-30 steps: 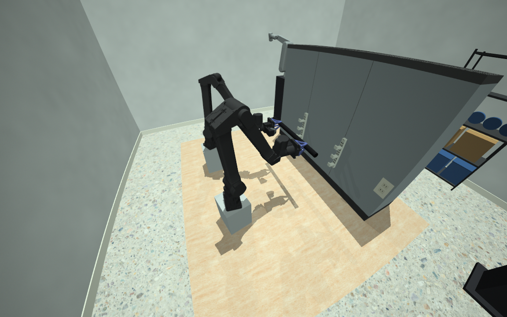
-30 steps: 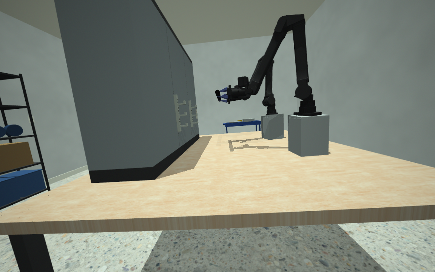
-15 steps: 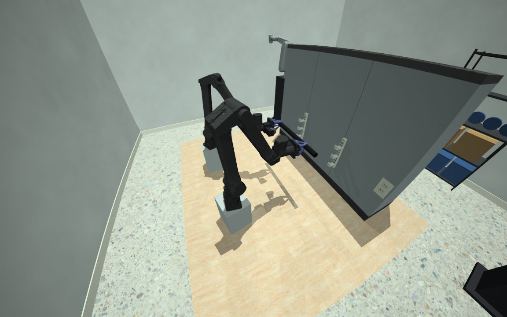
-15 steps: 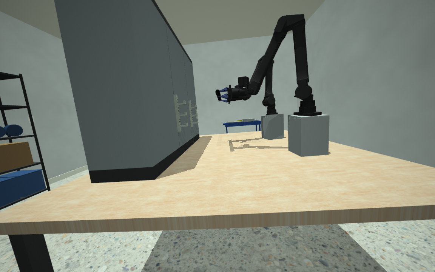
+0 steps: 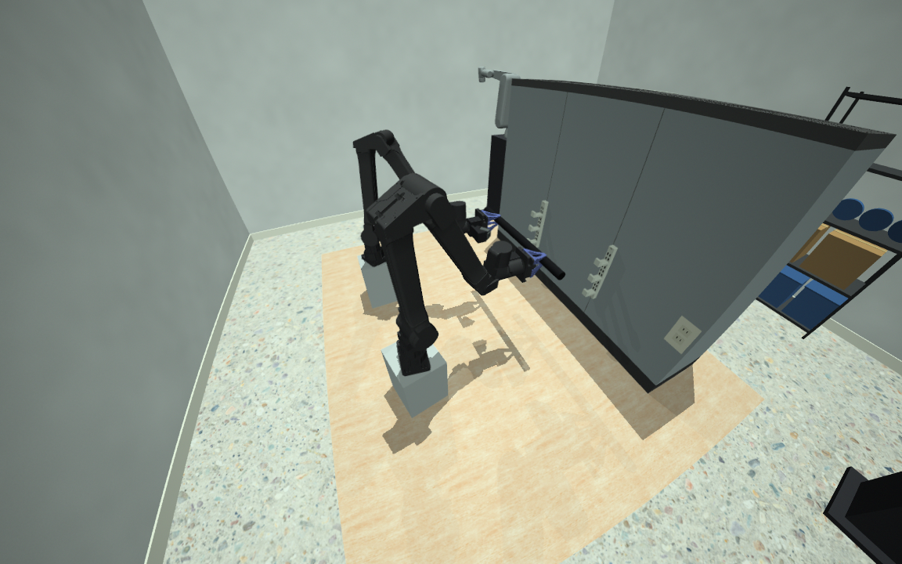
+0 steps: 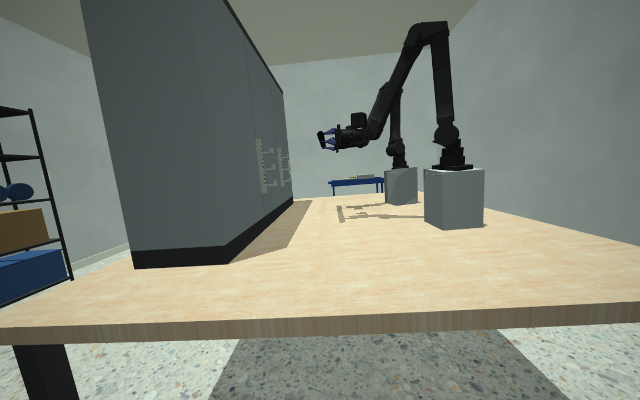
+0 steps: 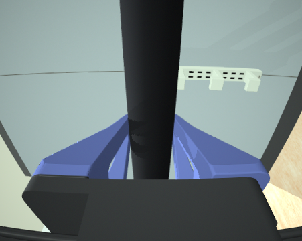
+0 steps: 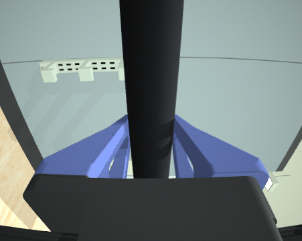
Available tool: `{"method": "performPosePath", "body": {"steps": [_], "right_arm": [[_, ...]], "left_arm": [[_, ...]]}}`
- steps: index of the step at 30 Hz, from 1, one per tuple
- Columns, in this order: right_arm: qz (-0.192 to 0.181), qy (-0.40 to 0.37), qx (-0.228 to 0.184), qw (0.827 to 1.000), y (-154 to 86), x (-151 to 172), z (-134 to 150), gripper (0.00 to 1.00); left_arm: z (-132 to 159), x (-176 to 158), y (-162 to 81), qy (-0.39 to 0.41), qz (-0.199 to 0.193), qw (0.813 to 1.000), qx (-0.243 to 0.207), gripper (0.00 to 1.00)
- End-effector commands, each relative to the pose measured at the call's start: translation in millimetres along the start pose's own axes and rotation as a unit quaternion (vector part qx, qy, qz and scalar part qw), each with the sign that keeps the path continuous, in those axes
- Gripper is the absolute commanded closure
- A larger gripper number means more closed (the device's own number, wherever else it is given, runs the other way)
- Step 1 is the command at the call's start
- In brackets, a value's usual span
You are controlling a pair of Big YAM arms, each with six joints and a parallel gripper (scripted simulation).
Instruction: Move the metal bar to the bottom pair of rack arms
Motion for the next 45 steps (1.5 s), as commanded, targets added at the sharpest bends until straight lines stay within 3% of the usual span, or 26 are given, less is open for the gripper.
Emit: {"method": "performPosePath", "body": {"steps": [1,45], "right_arm": [[0.015,0.003,0.014,1.0,3.5,-4.9,3.7,1.0],[0.015,0.003,0.014,1.0,4.3,4.9,1.4,1.0]], "left_arm": [[4.1,10.9,1.8,-0.012,-0.023,1.0,0.006,1.0],[6.8,-1.0,4.6,-0.012,-0.023,1.0,0.006,1.0]]}}
Point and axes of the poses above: on each arm, the point where the finger pads meet when closed, its own y axis out along the fingers, its own x axis across the jaws, z = x × y, the point moved 7 cm from there along -y, back along the fingers, and after that the axes turned 12 degrees about -y, right-handed, at the moved point
